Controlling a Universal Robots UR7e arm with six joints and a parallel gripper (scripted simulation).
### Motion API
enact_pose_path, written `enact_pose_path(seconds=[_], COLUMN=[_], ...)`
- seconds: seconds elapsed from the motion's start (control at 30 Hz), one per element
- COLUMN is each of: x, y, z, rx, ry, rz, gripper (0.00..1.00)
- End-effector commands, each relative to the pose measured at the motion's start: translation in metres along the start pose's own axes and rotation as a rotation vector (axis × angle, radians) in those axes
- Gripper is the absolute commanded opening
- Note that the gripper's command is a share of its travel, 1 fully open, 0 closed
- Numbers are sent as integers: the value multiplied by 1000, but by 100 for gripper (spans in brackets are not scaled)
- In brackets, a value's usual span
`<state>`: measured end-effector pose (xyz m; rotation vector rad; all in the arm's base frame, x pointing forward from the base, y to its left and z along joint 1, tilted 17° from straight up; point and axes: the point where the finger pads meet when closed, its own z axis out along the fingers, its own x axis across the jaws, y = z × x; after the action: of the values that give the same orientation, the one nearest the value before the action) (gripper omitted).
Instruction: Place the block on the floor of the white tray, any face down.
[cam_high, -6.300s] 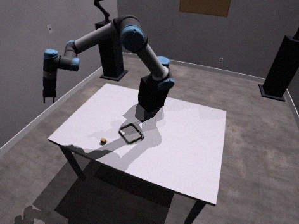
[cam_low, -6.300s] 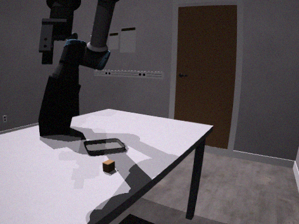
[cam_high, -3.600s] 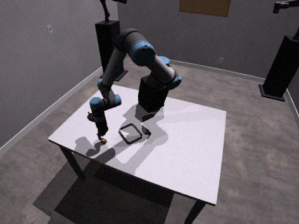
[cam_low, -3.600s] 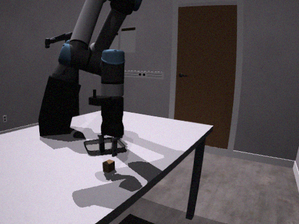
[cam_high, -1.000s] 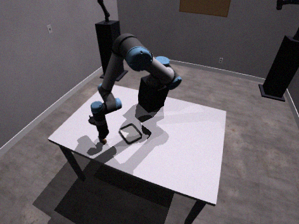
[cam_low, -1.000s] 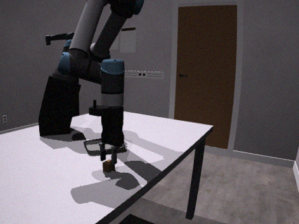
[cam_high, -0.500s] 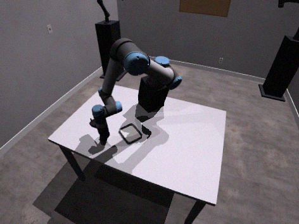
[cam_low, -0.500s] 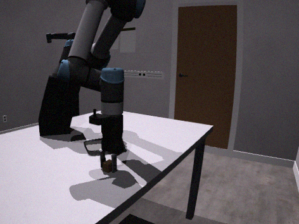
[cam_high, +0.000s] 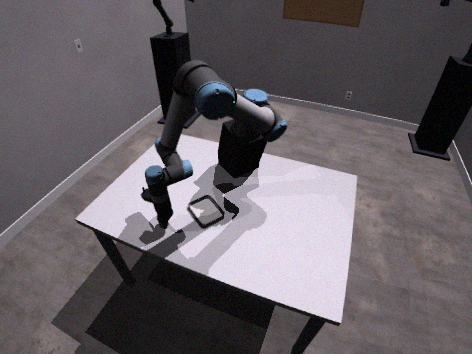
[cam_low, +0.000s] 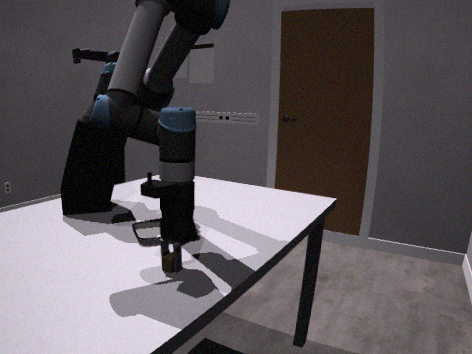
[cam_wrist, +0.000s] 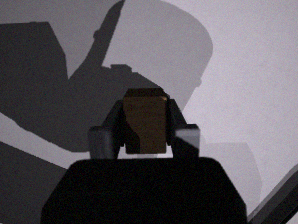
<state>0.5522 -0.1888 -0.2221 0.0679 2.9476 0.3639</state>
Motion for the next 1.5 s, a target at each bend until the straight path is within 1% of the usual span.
enact_pose_path(seconds=[0.0, 1.03, 1.23, 1.47], x=[-1, -1, 0, 0], y=[0, 0, 0, 0], z=[0, -1, -7, -24], rx=[1, 1, 1, 1], ry=[-2, -2, -1, -1], rz=[-2, -2, 0, 1], gripper=[0, 0, 0, 0])
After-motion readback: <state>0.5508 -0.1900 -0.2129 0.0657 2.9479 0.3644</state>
